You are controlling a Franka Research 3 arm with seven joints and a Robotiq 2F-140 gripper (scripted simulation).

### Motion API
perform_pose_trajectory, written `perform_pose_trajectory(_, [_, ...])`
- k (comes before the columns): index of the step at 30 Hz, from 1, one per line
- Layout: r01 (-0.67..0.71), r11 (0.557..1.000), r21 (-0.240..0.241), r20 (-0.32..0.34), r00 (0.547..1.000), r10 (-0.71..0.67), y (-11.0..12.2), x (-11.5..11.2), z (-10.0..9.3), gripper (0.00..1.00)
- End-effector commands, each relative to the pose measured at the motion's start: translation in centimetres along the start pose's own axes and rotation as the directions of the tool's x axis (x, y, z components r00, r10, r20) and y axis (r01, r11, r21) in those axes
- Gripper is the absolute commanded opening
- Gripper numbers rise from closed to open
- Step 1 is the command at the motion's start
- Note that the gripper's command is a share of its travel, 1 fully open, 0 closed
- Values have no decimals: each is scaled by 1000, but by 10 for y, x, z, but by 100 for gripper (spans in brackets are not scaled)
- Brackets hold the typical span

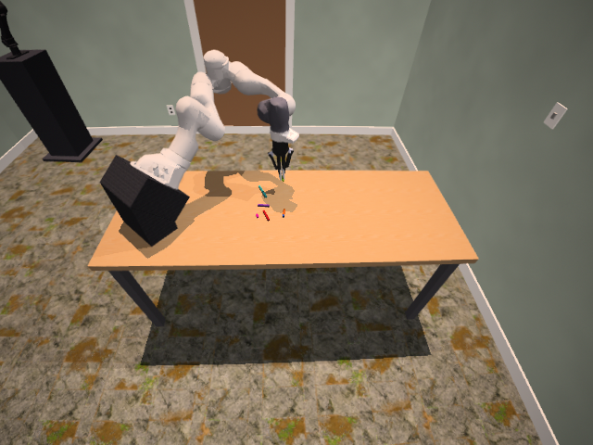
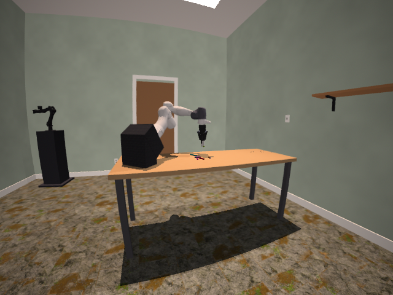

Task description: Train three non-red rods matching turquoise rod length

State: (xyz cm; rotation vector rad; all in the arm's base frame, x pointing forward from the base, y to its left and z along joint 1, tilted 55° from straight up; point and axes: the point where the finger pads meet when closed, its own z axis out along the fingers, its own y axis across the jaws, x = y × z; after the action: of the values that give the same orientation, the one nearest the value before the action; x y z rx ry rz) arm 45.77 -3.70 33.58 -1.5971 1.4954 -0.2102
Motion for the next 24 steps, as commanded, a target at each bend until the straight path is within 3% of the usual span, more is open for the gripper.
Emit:
perform_pose_trajectory(1, [-17, 999, -29, 27, 999, 18, 8, -9, -7, 3])
perform_pose_trajectory(13, [-32, 999, -30, 26, 999, 32, 8, -5, -11, 3])
perform_pose_trajectory(16, [-153, 987, -37, 17, 988, 154, 7, 34, -10, 3])
perform_pose_trajectory(18, [-153, 987, -37, 17, 988, 154, 7, 34, -10, 3])
perform_pose_trajectory(20, [-254, 966, -39, 14, 967, 255, 9, 68, -9, 3])
perform_pose_trajectory(24, [-360, 932, -37, 13, 932, 361, 14, 105, -8, 3])
